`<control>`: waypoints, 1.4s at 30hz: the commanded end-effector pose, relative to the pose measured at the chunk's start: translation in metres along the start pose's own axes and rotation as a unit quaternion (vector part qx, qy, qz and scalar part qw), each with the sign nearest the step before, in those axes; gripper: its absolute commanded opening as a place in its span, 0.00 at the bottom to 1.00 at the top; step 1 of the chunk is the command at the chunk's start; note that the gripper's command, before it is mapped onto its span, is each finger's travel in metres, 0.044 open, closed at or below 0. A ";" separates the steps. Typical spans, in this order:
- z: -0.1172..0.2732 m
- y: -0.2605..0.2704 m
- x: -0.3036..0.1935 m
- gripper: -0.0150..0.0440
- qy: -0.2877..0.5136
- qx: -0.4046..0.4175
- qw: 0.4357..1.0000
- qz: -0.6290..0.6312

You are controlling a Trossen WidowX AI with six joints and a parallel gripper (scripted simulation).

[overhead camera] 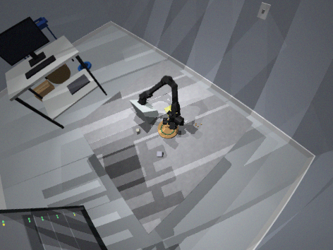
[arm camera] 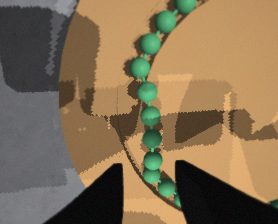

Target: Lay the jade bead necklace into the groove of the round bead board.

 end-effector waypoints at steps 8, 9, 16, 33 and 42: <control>-0.015 -0.003 0.000 0.46 0.003 -0.003 1.000 -0.007; -0.015 -0.003 0.000 0.46 0.003 -0.003 1.000 -0.007; -0.013 -0.001 0.000 0.25 0.002 -0.001 1.000 -0.002; -0.013 -0.001 0.000 0.25 0.002 -0.001 1.000 -0.002; -0.013 -0.001 0.000 0.25 0.002 -0.001 1.000 -0.002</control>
Point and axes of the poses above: the point midway between the two fingers, 35 mm back from their tips, its own z axis back along the fingers, its own y axis across the jaws, x = y × z, the point moved 9 cm from there along z, back along the fingers, and after that the axes turned 5 degrees about -z, right-handed, at the moved point
